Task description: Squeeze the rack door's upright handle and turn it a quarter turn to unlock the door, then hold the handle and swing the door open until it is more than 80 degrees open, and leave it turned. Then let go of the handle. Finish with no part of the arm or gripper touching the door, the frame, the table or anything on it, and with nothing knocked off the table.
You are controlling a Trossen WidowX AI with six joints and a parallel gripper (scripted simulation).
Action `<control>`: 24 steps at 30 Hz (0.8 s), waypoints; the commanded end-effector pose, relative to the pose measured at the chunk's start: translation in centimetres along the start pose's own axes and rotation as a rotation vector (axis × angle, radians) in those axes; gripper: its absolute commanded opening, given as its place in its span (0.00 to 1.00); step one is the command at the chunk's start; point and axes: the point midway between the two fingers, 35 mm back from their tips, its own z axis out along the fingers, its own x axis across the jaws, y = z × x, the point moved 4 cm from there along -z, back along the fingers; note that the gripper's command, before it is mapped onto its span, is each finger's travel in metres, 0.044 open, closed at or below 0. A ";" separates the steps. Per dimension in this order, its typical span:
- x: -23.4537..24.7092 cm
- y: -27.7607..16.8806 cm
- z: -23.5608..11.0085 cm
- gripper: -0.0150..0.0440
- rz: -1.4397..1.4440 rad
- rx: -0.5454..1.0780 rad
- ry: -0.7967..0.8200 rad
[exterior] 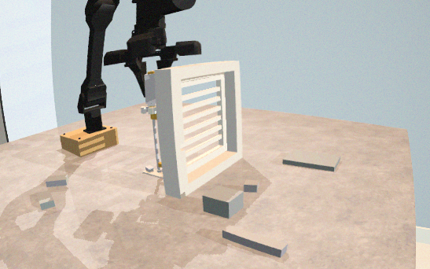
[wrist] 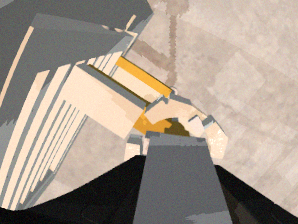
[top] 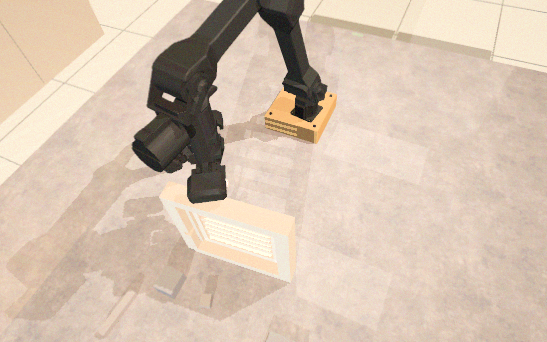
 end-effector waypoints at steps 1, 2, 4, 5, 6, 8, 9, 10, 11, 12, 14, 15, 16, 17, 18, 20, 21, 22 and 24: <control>0.0 0.0 0.0 0.28 0.193 0.000 0.001; 0.0 0.0 0.0 0.28 0.242 0.000 0.001; 0.0 0.0 0.0 0.28 0.341 0.000 0.001; 0.0 0.0 0.0 0.28 0.390 0.000 0.001; 0.0 0.0 0.0 0.28 0.440 0.000 0.001; 0.0 0.0 0.0 0.28 0.538 0.000 0.000; 0.0 0.0 0.0 0.28 0.588 0.000 0.000; 0.0 0.0 0.0 0.28 0.637 0.000 0.000; 0.0 0.0 0.0 0.28 0.686 0.000 0.000; 0.0 0.0 0.0 0.28 0.735 0.000 0.000; 0.0 0.0 0.0 0.28 0.800 0.000 0.000; 0.0 0.0 0.0 0.28 0.808 0.000 0.000; 0.0 0.0 0.0 0.28 0.808 0.000 0.000; 0.0 0.0 0.0 0.28 0.808 0.000 0.000; 0.0 0.0 0.0 0.28 0.808 0.000 0.000; 0.0 0.0 0.0 0.28 0.808 0.000 0.000; 0.0 0.0 0.0 0.28 0.808 0.000 0.000; 0.0 0.0 0.0 0.28 0.808 0.000 0.000; 0.0 0.0 0.0 0.28 0.808 0.000 0.000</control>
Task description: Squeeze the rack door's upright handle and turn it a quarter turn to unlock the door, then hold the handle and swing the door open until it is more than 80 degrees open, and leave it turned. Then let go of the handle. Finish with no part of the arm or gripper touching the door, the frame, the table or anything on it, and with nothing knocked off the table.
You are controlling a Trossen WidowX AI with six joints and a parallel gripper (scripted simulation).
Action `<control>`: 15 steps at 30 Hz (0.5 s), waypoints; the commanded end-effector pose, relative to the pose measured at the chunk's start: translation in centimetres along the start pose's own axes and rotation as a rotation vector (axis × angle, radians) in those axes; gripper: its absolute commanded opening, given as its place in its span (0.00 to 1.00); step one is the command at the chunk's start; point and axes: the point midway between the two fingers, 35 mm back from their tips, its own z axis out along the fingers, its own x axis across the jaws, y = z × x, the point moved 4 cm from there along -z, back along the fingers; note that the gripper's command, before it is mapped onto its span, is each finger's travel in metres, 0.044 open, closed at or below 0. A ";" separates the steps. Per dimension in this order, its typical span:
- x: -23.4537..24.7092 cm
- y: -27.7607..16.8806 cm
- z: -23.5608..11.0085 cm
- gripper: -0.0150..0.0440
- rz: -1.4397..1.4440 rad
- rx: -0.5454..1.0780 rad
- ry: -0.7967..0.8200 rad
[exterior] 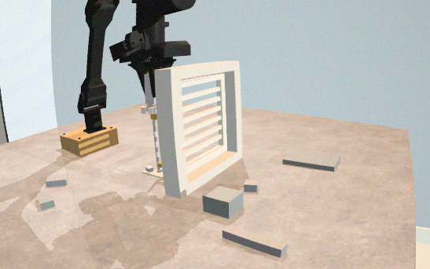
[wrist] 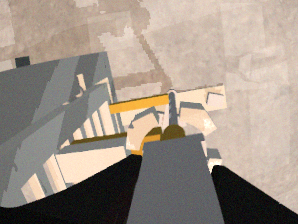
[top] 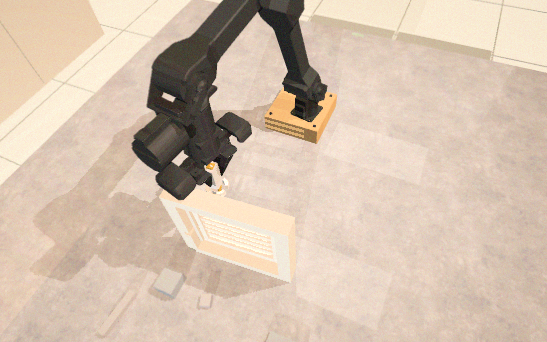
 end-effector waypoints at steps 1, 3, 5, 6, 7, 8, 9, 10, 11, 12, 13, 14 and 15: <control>0.0 -0.1 0.0 0.28 0.026 0.007 -0.001; 0.0 -0.1 0.0 0.37 0.026 0.007 -0.001; 0.0 -0.1 0.0 0.46 0.026 0.007 -0.001; 0.0 -0.1 0.0 0.51 0.026 0.007 -0.001; 0.0 -0.1 0.0 0.55 0.026 0.007 -0.001; 0.0 -0.1 0.0 0.60 0.026 0.007 -0.001; 0.0 -0.1 0.0 0.64 0.026 0.007 -0.001; 0.0 -0.1 0.0 0.69 0.026 0.007 -0.001; 0.0 -0.1 0.0 0.73 0.026 0.007 -0.001; 0.0 -0.1 0.0 0.75 0.026 0.007 -0.001; 0.0 -0.1 0.0 0.75 0.018 0.007 -0.001; 0.0 -0.1 0.0 0.75 -0.007 0.007 -0.001; 0.0 -0.1 0.0 0.75 -0.047 0.007 -0.001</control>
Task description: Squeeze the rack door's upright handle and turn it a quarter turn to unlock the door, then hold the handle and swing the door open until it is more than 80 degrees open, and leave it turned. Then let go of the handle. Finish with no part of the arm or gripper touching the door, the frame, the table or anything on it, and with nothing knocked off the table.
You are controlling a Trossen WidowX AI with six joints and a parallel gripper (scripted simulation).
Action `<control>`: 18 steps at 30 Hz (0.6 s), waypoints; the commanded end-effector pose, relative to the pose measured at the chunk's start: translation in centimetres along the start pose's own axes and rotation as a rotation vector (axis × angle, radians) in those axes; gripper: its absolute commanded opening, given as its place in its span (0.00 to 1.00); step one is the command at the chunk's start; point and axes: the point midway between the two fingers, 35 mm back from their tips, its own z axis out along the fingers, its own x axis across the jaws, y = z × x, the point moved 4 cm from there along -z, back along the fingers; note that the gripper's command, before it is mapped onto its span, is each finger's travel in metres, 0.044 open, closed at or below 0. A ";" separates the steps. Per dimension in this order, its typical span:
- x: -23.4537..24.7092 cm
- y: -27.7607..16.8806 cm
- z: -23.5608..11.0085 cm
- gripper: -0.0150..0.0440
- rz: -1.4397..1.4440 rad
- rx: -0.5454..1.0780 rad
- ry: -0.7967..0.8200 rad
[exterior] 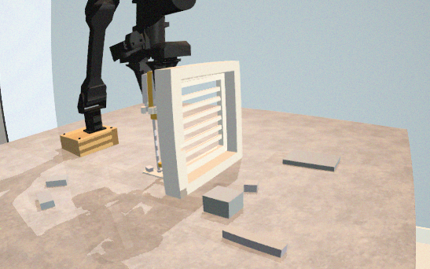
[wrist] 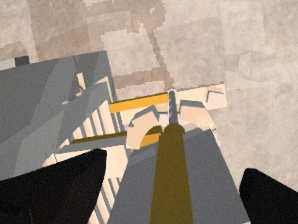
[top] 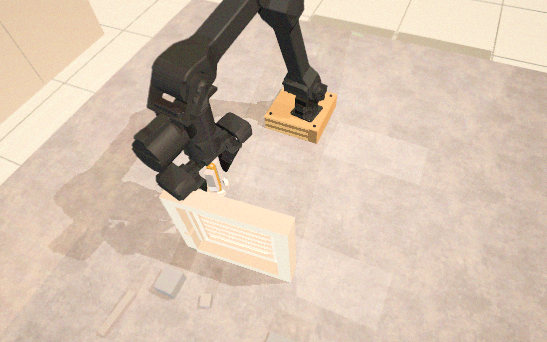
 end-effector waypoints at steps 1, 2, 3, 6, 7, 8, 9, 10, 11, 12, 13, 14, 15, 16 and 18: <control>0.0 0.0 0.0 0.75 -0.102 0.003 0.000; 0.0 0.0 0.0 0.75 -0.152 0.003 0.000; 0.0 0.0 0.0 0.75 -0.201 0.003 0.000; 0.0 0.0 0.0 0.75 -0.350 0.003 0.000; 0.0 0.0 0.0 0.75 -0.399 0.003 0.000; 0.0 0.0 0.0 0.75 -0.449 0.003 0.000; 0.0 0.0 0.0 0.75 -0.498 0.003 0.000; 0.0 0.0 0.0 0.75 -0.548 0.003 0.000; 0.0 0.0 0.0 0.75 -0.597 0.003 0.001; 0.0 0.0 0.0 0.75 -0.647 0.003 0.001; 0.0 0.0 0.0 0.75 -0.697 0.003 0.001; 0.0 0.0 0.0 0.75 -0.746 0.003 0.001; 0.0 0.0 0.0 0.75 -0.796 0.003 0.001; 0.0 0.0 0.0 0.75 -0.845 0.003 0.001; 0.0 0.0 0.0 0.75 -0.944 0.003 0.001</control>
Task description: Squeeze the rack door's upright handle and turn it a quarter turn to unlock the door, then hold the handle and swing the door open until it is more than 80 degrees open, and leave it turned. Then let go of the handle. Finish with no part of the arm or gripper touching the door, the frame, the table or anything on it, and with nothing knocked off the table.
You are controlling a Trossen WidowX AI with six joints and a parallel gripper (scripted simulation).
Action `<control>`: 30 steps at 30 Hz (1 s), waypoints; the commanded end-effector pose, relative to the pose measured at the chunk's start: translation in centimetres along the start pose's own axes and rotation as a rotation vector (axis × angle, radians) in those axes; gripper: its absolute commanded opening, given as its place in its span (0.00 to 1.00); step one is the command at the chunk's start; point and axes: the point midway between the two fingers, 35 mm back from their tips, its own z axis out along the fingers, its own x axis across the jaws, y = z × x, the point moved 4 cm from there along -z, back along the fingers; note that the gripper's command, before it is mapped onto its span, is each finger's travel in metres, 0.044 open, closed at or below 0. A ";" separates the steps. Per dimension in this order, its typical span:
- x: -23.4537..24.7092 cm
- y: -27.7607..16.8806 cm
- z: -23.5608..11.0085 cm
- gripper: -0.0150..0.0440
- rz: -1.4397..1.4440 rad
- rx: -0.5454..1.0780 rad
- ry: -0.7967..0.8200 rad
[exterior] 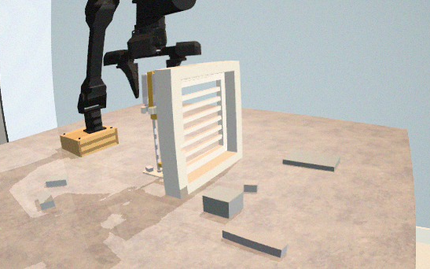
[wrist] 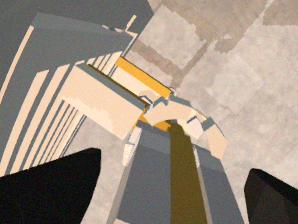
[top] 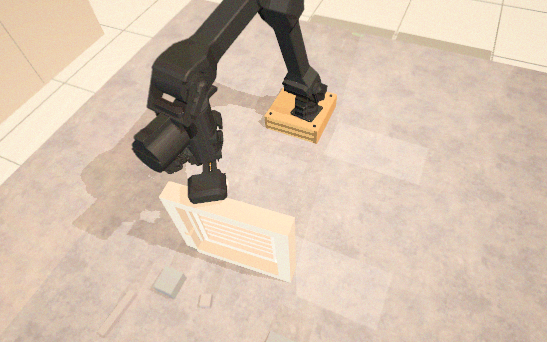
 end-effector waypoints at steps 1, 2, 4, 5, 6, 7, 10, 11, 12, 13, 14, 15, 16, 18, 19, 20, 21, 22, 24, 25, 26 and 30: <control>0.0 0.0 0.0 0.75 -0.191 0.002 0.002; 0.0 0.0 0.0 0.75 -0.241 0.002 0.002; 0.0 0.0 0.0 0.75 -0.340 0.002 0.002; 0.0 0.0 0.0 0.75 -0.389 0.002 0.003; 0.0 0.0 0.0 0.75 -0.439 0.002 0.003; 0.0 0.0 0.0 0.75 -0.488 0.002 0.003; 0.0 0.0 0.0 0.75 -0.637 0.002 0.003; 0.0 0.0 0.0 0.75 -0.687 0.002 0.003; 0.0 0.0 0.0 0.75 -0.736 0.002 0.003; 0.0 0.0 0.0 0.75 -0.786 0.002 0.003; 0.0 0.0 0.0 0.75 -0.835 0.001 0.003; 0.0 0.0 0.0 0.75 -0.885 0.001 0.003; 0.0 0.0 0.0 0.75 -0.934 0.001 0.003; 0.0 0.0 0.0 0.75 -1.033 0.001 0.003; 0.0 0.0 0.0 0.75 -1.083 0.001 0.003; 0.0 0.0 0.0 0.75 -1.133 0.001 0.003; 0.0 0.0 0.0 0.75 -1.182 0.001 0.003; 0.0 0.0 0.0 0.75 -1.232 0.001 0.003; 0.0 0.0 0.0 0.75 -1.331 0.001 0.003; 0.0 0.0 0.0 0.75 -1.380 0.001 0.003; 0.0 0.0 0.0 0.75 -1.430 0.001 0.003; 0.0 0.0 0.0 0.75 -1.628 0.000 0.004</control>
